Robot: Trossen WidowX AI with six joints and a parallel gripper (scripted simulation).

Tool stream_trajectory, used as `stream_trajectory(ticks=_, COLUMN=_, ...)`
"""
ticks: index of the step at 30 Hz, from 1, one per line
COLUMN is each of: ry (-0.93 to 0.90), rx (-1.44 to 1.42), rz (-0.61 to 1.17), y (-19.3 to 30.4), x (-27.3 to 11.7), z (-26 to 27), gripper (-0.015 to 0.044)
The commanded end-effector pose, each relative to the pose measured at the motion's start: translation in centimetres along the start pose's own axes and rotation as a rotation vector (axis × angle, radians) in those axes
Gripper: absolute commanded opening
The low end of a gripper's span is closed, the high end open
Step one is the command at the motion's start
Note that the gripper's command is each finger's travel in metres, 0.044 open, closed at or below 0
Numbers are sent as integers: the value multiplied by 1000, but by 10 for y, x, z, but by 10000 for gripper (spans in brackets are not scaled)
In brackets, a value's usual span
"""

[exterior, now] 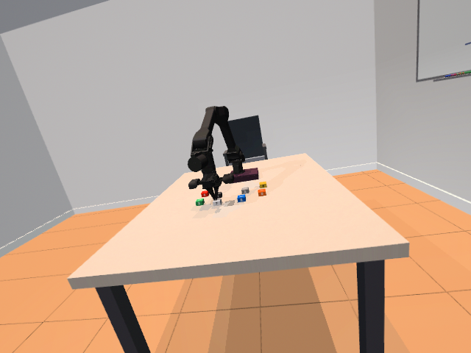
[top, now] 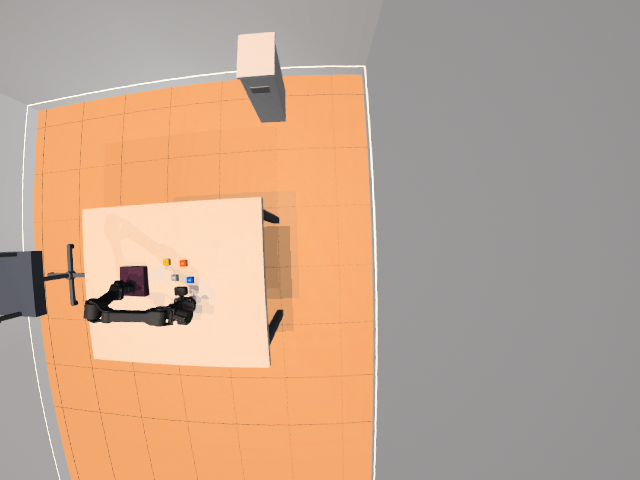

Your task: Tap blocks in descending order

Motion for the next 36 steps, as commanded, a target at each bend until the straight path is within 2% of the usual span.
stream_trajectory(ticks=1, ry=-2, rx=-1, rz=5, y=1, x=6, z=0, gripper=20)
stream_trajectory(ticks=5, ry=-2, rx=-1, rz=5, y=1, x=6, z=0, gripper=20)
stream_trajectory(ticks=9, ry=-2, rx=-1, rz=5, y=1, x=-24, z=0, gripper=20)
stream_trajectory(ticks=14, ry=-2, rx=-1, rz=5, y=1, x=-26, z=0, gripper=20)
stream_trajectory(ticks=20, ry=-2, rx=-1, rz=5, y=-1, x=-97, z=0, gripper=20)
stream_trajectory(ticks=26, ry=-2, rx=-1, rz=5, y=-1, x=-105, z=3, gripper=20)
stream_trajectory(ticks=33, ry=-12, rx=-1, rz=2, y=-29, x=-106, z=105, gripper=20)
stream_trajectory(ticks=36, ry=-13, rx=-1, rz=2, y=-30, x=-106, z=116, gripper=20)
Point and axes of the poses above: the point midway between the two fingers, 35 mm back from their tips, its own x axis out along the fingers, its own z axis across the jaws, y = z × x, the point moved 9 cm from there along -x, back along the fingers, and after that the axes turned 13 degrees about -x, right-handed, at the moved point
